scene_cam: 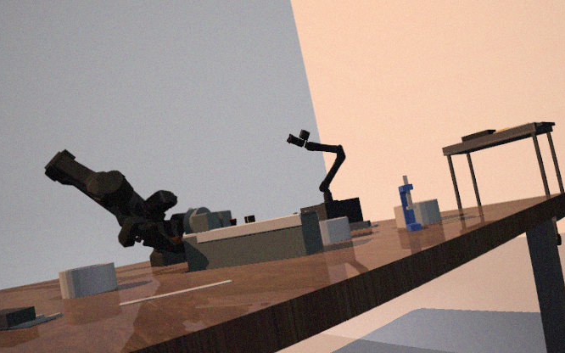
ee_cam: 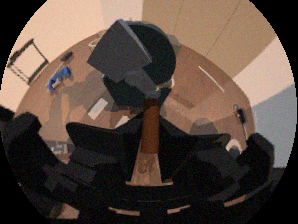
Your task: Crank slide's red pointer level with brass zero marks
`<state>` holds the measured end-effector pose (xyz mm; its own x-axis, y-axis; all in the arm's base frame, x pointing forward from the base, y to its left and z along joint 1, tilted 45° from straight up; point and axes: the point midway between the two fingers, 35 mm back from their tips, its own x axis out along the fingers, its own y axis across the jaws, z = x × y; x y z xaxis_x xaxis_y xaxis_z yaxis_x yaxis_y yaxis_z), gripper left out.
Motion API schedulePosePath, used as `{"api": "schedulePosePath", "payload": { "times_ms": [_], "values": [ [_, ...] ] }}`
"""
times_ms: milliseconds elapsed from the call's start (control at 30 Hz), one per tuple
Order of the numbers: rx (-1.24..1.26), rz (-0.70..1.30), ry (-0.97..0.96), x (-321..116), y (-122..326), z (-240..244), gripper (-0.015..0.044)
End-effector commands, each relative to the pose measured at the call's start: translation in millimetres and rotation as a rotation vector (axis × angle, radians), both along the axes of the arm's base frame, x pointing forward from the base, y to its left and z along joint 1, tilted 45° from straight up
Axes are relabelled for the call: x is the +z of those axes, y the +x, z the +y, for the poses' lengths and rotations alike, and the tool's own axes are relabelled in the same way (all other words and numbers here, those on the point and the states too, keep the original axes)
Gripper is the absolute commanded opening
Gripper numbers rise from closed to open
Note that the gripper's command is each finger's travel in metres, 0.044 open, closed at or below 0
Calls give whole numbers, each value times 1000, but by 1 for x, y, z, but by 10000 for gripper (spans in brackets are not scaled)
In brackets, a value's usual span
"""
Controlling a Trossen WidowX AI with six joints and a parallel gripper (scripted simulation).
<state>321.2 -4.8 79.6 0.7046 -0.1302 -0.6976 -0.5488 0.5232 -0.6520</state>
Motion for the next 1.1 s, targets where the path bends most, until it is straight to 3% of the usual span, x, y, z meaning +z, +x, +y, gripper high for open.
{"api": "schedulePosePath", "payload": {
  "times_ms": [0, 1067],
  "values": [
    [-2, 20, -4, -9, -3, 0, 0],
    [-2, 20, -3, -16, -7, 2, 0]
  ]
}}
